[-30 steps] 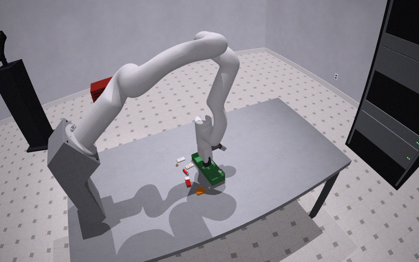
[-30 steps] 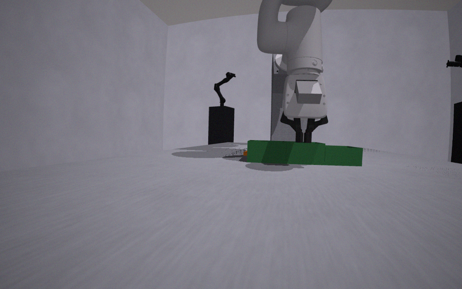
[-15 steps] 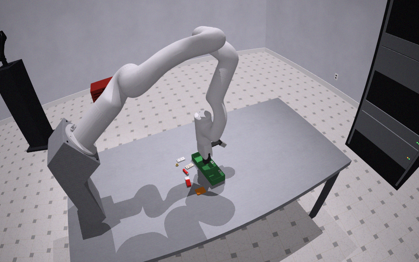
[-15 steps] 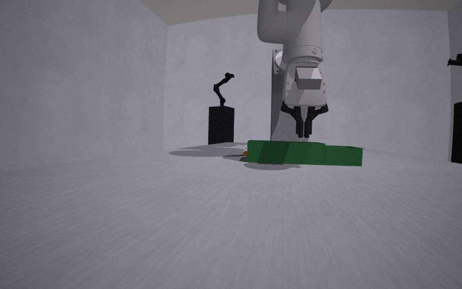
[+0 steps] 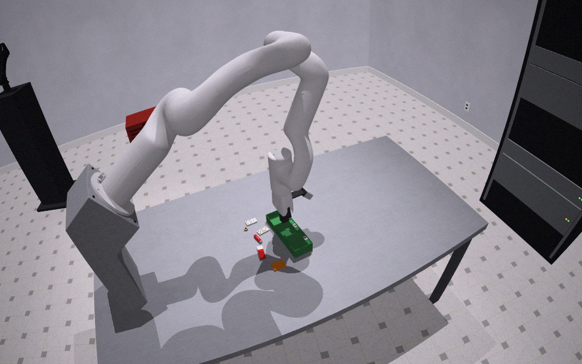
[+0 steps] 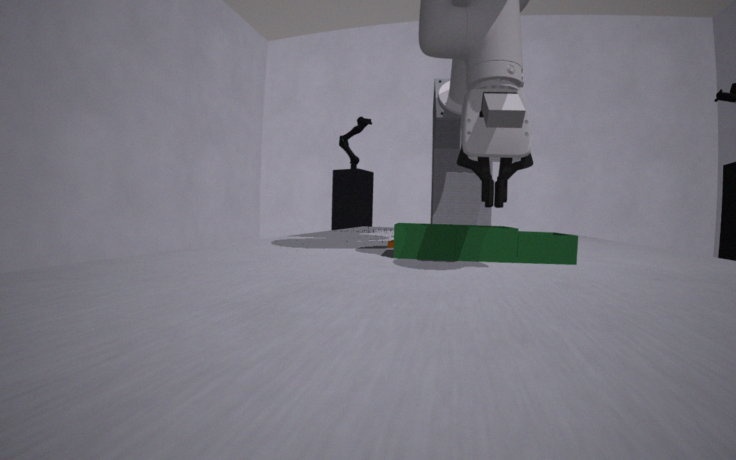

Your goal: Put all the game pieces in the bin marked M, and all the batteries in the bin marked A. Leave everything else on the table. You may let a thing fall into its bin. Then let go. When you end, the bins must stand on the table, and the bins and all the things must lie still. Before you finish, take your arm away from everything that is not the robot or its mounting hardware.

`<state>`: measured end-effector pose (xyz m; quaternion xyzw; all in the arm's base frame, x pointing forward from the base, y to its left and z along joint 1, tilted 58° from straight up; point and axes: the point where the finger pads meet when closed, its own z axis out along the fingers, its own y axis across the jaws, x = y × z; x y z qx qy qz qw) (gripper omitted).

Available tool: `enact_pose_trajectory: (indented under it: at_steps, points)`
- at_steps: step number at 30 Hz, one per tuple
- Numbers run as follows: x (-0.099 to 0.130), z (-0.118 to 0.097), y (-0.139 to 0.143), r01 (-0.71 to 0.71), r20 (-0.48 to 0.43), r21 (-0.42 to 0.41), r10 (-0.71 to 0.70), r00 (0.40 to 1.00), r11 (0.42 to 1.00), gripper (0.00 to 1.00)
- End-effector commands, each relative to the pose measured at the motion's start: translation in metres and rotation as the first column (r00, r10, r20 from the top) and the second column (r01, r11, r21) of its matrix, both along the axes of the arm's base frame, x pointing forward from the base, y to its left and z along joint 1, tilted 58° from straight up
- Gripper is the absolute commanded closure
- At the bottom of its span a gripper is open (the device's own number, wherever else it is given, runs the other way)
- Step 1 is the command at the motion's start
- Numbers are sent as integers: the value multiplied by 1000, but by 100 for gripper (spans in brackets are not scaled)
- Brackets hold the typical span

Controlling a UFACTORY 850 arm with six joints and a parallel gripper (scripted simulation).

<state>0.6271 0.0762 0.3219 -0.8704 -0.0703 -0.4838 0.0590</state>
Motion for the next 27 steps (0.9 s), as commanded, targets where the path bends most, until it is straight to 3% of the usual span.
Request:
enact_pose_trajectory:
  at_steps: [1,10,18,27]
  points:
    - [-3,2,20,2,1,-1,-2,1000,1000,93]
    - [-11,5,64,2,1,-1,-2,1000,1000,93]
    - [-11,5,68,2,1,-1,-2,1000,1000,93]
    - [9,-8,73,2,1,-1,-2,1000,1000,93]
